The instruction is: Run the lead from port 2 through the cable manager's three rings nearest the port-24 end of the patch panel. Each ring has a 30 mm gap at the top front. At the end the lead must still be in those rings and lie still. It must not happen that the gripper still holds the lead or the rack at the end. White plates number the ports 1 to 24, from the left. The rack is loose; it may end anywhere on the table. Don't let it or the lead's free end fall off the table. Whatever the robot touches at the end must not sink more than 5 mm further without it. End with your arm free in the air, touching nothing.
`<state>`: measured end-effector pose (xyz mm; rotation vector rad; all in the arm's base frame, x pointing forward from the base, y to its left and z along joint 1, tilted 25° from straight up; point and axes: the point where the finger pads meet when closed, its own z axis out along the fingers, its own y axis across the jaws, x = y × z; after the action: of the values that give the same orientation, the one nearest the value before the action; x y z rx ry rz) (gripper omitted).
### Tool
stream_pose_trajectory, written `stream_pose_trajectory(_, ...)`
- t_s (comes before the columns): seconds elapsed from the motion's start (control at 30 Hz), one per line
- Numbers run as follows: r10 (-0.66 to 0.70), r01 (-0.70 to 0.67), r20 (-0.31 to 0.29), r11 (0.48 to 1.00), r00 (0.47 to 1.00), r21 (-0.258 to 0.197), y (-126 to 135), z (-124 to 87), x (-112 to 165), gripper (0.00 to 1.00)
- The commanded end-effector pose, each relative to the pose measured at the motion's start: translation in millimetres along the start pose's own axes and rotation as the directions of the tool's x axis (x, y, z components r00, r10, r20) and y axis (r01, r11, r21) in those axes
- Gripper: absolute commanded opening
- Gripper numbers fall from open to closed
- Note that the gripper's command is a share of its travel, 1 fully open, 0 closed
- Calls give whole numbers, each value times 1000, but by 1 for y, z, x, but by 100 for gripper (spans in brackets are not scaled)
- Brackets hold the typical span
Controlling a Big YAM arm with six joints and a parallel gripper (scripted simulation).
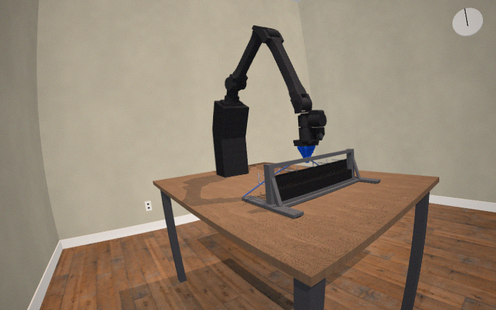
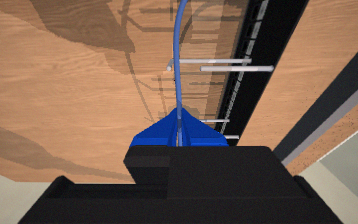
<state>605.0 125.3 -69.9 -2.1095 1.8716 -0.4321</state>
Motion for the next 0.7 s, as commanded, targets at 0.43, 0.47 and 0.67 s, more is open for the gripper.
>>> stream_pose_trajectory(0.43, 8, -8, 4, 999, 1000, 46, -23, 13, 4, 0)
stream_pose_trajectory(0.47, 8, -8, 4, 999, 1000, 46, -23, 14, 5, 0)
stream_pose_trajectory(0.67, 7, -7, 6, 998, 1000, 60, -29, 14, 4, 0)
